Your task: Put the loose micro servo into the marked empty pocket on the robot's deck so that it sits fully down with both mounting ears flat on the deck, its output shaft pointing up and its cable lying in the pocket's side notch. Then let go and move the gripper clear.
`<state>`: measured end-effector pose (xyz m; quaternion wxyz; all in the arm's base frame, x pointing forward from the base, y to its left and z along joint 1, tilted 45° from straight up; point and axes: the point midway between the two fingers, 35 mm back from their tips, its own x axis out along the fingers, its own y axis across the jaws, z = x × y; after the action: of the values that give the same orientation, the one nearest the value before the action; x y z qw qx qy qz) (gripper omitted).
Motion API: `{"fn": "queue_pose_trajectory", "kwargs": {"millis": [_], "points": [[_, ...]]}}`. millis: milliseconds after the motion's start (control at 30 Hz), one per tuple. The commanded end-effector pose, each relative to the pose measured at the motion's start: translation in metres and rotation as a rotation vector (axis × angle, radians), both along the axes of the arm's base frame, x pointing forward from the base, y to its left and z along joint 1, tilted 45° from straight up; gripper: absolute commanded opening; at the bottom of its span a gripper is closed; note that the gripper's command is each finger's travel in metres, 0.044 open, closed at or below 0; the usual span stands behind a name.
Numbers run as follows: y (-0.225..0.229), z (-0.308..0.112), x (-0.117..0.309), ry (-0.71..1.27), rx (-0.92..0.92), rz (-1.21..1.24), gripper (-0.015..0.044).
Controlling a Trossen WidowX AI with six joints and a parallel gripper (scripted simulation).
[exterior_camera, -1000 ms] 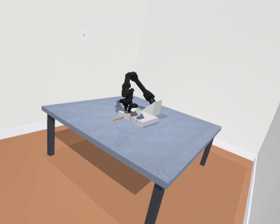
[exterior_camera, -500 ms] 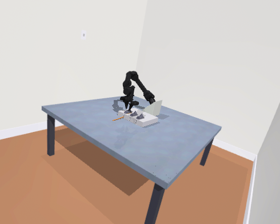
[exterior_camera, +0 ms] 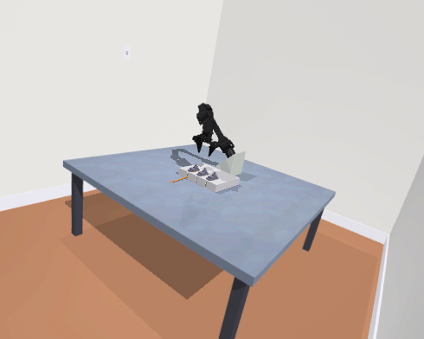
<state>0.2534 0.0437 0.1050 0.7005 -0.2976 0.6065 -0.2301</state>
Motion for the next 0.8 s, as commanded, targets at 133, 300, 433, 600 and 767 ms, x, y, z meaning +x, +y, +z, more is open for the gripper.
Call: {"fn": "queue_pose_trajectory", "kwargs": {"millis": [133,300,433,600,767], "points": [[-0.001,0.007,-0.029,0.0,-0.005,-0.017,0.044],[0.011,0.019,-0.03,0.0,-0.005,-0.014,0.044],[0.028,0.037,-0.034,-0.002,-0.008,-0.01,0.044],[0.029,0.038,-0.034,-0.002,-0.009,-0.01,0.044],[0.029,0.038,-0.034,-0.002,-0.009,-0.01,0.044]]}}
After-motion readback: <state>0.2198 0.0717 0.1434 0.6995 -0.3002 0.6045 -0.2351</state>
